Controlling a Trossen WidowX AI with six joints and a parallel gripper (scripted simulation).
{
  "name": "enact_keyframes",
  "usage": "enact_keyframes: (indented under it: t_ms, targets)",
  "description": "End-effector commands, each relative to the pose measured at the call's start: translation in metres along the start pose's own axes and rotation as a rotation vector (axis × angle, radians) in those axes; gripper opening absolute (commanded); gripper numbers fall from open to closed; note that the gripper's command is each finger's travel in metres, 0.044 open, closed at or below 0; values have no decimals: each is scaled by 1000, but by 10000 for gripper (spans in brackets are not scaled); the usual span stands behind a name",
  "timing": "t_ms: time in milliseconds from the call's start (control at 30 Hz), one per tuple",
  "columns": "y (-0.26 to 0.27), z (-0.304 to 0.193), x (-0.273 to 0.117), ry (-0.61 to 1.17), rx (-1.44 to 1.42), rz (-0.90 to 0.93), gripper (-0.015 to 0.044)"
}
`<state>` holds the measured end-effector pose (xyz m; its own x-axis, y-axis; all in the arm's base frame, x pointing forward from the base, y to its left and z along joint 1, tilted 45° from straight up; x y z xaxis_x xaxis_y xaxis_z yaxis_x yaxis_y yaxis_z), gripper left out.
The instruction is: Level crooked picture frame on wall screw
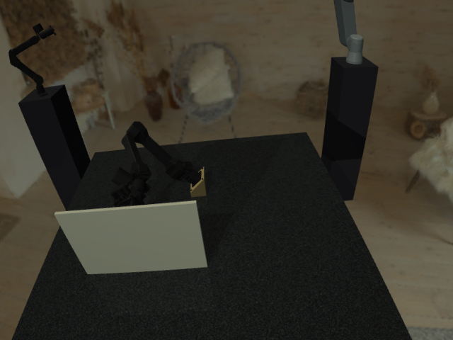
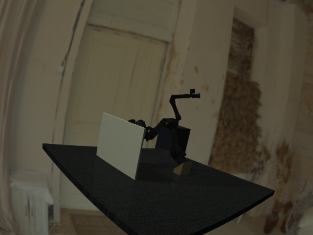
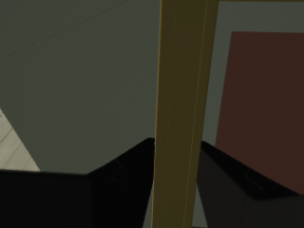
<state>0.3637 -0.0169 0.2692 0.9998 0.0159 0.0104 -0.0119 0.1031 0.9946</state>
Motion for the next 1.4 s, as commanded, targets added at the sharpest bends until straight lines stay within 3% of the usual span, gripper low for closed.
enact_keyframes:
  t_ms: [0,1367]
  targets:
    - [0,0,0,-1,-2,1,0]
    - [-1,-1,0,-2,-209,2,0]
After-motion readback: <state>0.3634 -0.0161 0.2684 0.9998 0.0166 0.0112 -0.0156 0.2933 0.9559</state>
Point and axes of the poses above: the point midway between the two fingers, 35 mm back from their tips, its own x axis out along the fingers, its own y axis across the jaws, z = x × y, the point moved 3 cm from there along -x, back along the fingers, and after that the axes turned 15 degrees about x, right-handed, at the moved point
